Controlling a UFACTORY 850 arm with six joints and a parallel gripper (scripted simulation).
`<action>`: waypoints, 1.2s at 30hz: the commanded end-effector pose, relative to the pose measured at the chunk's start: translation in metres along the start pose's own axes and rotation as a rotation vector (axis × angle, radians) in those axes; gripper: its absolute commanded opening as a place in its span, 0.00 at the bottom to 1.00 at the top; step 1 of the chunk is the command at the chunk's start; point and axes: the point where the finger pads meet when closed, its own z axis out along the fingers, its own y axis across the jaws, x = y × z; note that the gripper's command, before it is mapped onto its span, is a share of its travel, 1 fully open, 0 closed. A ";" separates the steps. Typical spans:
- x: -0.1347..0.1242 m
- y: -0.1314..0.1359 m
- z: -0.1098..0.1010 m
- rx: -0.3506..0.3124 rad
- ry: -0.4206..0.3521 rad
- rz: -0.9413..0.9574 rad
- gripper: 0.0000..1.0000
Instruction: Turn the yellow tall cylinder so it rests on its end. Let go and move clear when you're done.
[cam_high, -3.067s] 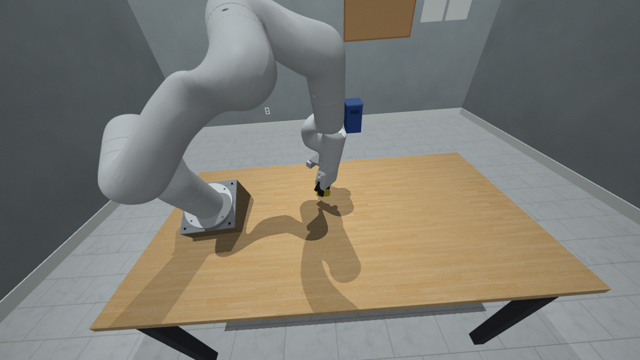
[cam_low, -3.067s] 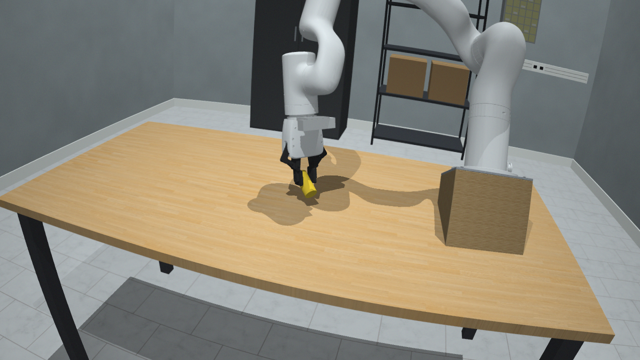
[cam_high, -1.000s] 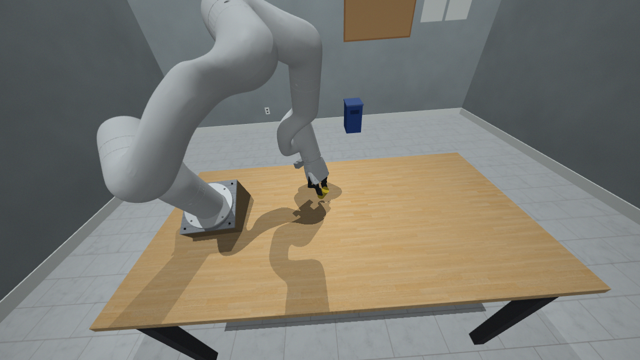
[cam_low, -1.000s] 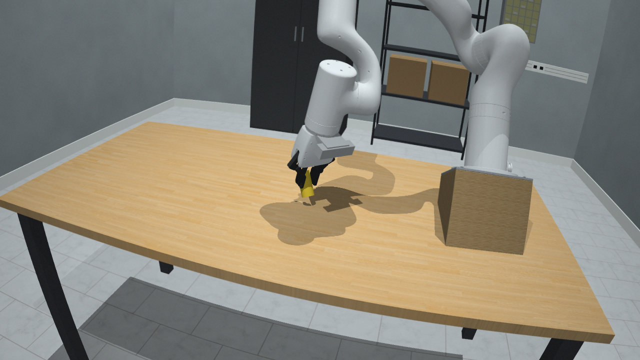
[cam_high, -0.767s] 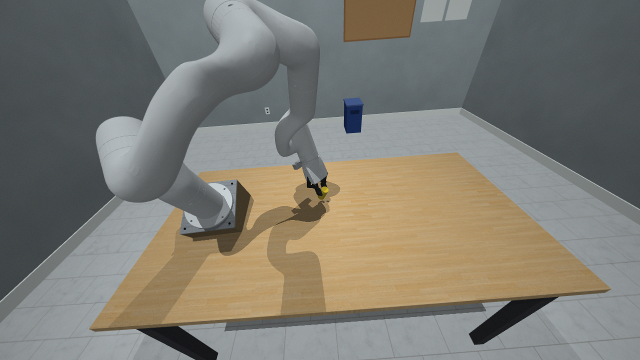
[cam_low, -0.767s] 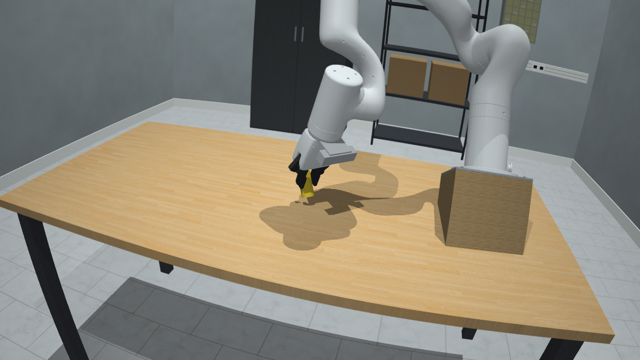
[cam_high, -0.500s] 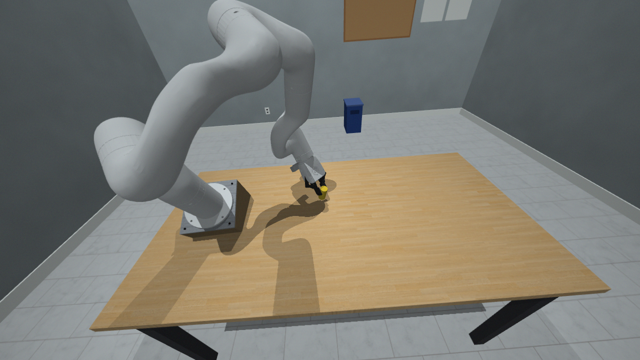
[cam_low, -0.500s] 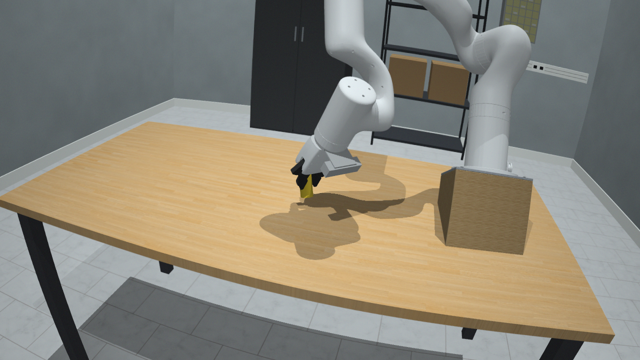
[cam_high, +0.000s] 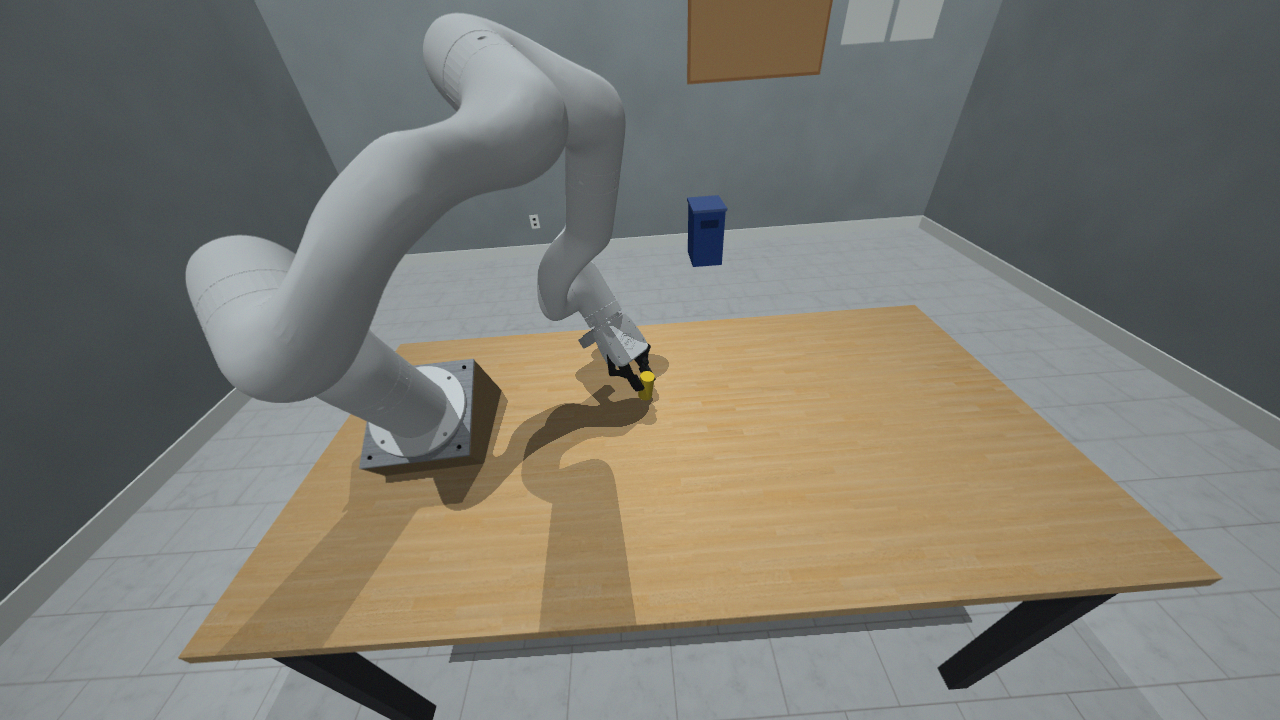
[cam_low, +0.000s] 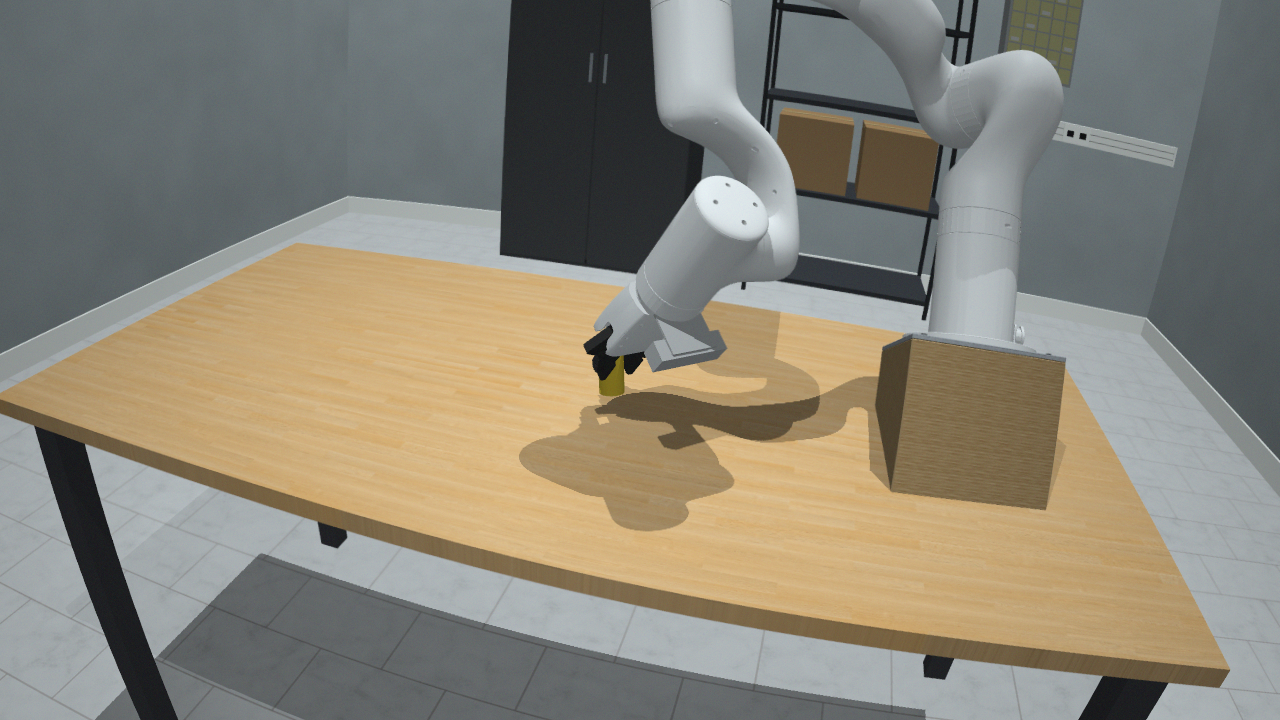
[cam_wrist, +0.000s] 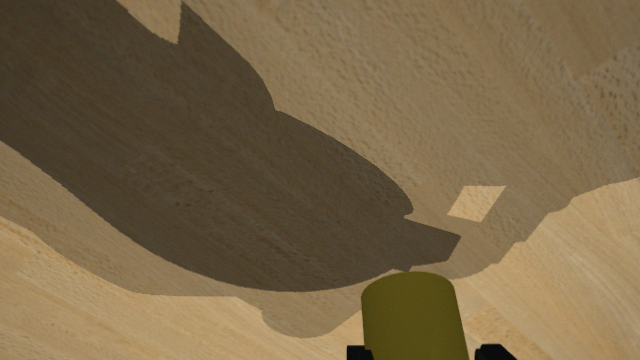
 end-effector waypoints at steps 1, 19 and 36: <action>0.002 0.001 -0.001 -0.002 -0.092 0.002 0.34; 0.005 0.001 0.004 -0.003 -0.099 0.002 0.34; 0.015 0.001 0.016 -0.003 -0.099 0.002 0.34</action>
